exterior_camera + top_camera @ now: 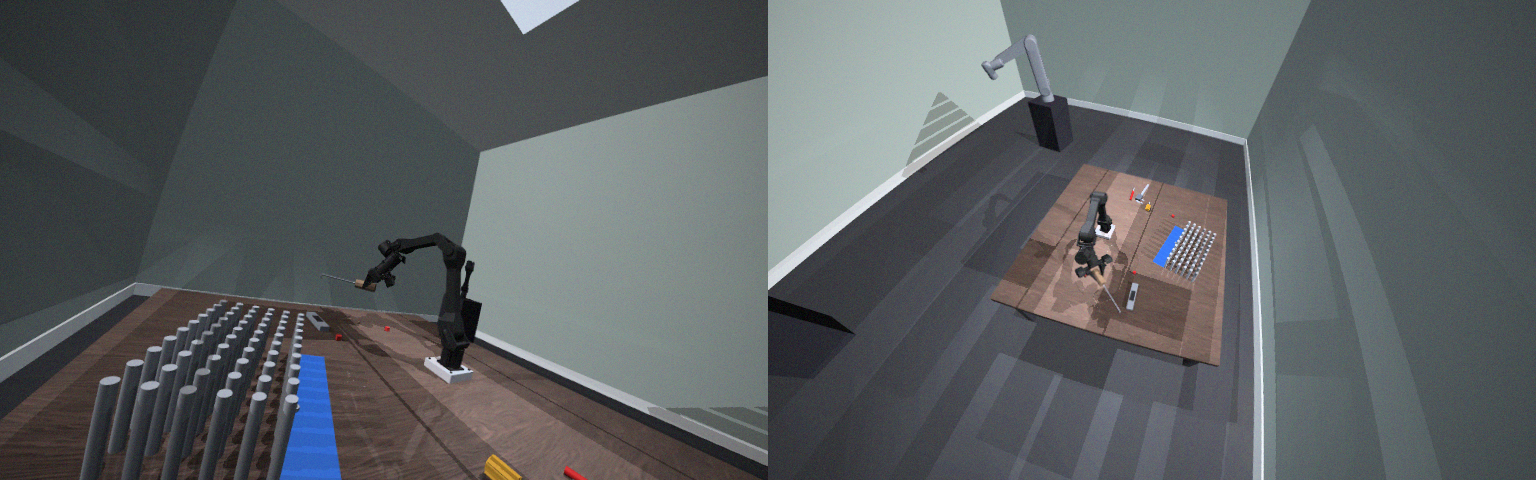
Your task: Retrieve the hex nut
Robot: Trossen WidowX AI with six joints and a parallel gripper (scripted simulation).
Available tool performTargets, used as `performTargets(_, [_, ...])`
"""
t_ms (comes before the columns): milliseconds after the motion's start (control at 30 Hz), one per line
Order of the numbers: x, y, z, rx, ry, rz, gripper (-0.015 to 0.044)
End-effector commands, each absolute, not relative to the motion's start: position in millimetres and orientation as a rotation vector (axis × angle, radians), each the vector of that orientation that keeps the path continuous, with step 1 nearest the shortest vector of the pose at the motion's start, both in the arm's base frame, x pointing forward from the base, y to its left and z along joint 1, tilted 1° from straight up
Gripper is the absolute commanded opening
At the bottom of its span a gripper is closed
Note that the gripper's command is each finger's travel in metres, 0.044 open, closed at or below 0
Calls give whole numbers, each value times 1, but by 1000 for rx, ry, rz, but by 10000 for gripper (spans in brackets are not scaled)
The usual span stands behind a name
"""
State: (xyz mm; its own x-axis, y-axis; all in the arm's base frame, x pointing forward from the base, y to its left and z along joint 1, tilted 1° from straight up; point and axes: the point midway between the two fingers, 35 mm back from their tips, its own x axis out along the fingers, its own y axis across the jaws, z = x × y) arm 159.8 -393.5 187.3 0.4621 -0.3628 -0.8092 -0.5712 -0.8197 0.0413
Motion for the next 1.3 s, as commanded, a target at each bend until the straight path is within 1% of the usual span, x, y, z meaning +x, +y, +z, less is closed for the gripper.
performTargets(0, [161,-394,183,-2475,805,1275,0])
performTargets(1267, [163,-402,148,-2475,805,1275,0])
